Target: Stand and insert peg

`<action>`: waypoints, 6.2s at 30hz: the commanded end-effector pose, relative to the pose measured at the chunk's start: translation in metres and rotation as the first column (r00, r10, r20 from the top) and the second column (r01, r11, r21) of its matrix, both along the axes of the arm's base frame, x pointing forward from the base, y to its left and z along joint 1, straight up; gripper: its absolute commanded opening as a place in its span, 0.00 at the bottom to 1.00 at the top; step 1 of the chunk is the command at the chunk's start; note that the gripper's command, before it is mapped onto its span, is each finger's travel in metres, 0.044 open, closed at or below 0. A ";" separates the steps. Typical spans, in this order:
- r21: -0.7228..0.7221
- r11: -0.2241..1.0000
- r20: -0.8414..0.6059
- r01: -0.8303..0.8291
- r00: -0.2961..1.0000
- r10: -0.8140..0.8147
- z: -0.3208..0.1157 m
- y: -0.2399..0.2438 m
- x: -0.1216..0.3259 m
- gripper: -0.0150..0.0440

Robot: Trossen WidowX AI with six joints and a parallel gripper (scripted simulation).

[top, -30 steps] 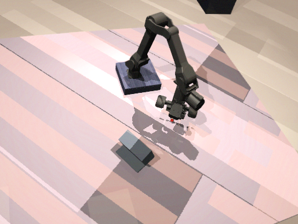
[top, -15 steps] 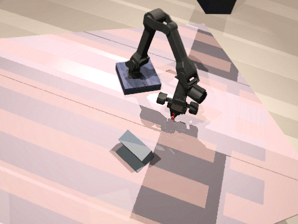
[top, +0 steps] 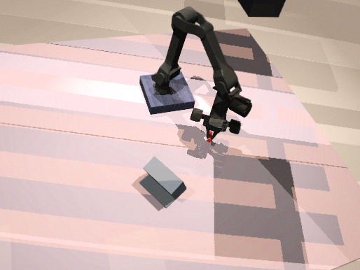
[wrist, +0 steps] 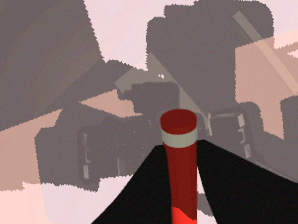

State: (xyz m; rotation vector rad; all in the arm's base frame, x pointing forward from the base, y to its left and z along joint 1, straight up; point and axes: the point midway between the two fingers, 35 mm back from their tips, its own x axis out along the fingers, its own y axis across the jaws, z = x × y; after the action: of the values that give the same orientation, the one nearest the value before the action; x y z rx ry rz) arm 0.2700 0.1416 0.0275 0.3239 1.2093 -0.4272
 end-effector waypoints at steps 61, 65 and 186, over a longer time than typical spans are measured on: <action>-0.246 0.966 0.464 0.076 0.884 0.049 0.013 0.020 -0.036 0.34; -0.260 0.962 0.490 0.084 0.870 0.056 0.013 0.021 -0.038 0.34; -0.400 0.901 0.699 0.165 0.691 0.184 0.002 0.038 -0.068 0.34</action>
State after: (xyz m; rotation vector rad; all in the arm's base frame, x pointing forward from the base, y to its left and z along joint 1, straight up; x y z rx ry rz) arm 0.2028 0.1789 0.0307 0.0685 0.2987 -0.4830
